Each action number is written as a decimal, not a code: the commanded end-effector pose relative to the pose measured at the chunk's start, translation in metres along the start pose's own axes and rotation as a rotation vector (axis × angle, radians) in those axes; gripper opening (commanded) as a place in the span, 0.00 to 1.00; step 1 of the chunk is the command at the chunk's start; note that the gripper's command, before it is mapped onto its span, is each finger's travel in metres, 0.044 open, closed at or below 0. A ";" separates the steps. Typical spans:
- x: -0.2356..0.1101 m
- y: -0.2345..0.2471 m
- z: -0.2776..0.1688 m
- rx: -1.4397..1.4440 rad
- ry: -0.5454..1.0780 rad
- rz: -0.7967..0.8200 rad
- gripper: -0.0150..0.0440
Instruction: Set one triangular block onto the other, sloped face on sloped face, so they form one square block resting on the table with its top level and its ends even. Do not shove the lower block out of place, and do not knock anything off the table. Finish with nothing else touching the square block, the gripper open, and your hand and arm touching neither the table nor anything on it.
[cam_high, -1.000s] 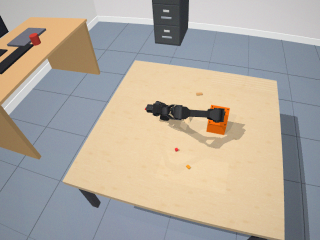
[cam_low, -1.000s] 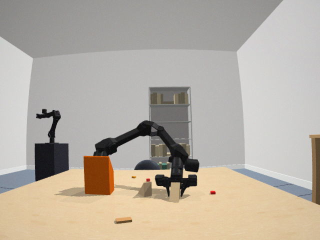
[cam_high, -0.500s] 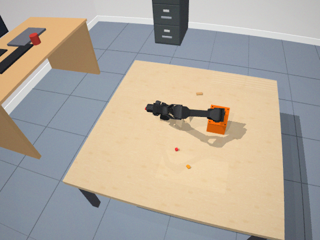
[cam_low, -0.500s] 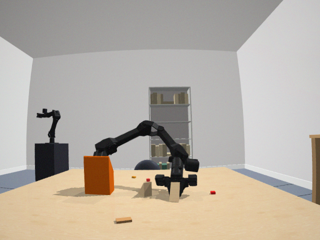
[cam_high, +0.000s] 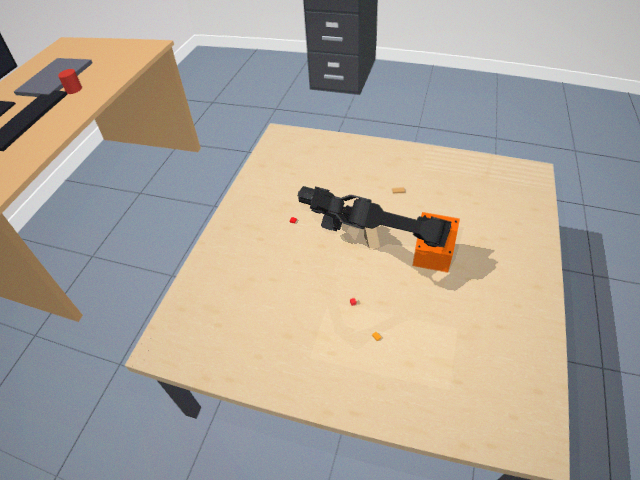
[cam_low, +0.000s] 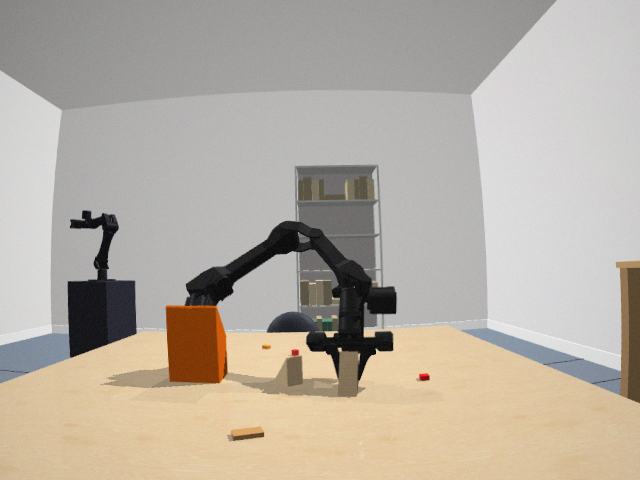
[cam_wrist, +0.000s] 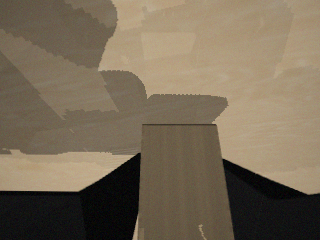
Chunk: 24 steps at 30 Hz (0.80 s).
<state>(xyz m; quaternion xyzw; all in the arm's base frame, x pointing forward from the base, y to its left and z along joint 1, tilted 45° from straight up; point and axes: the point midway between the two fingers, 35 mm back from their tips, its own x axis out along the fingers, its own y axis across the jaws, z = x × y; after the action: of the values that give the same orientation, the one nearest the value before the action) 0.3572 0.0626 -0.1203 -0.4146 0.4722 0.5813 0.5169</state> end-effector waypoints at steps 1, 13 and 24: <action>-0.001 0.002 -0.007 -0.004 -0.097 0.001 0.25; 0.000 0.001 -0.031 -0.004 -0.406 0.001 0.25; 0.006 0.001 -0.051 -0.004 -0.673 0.002 0.25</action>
<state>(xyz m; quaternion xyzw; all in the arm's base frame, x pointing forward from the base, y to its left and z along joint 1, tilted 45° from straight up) 0.3548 0.0167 -0.1336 -0.2206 0.2967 0.6803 0.6329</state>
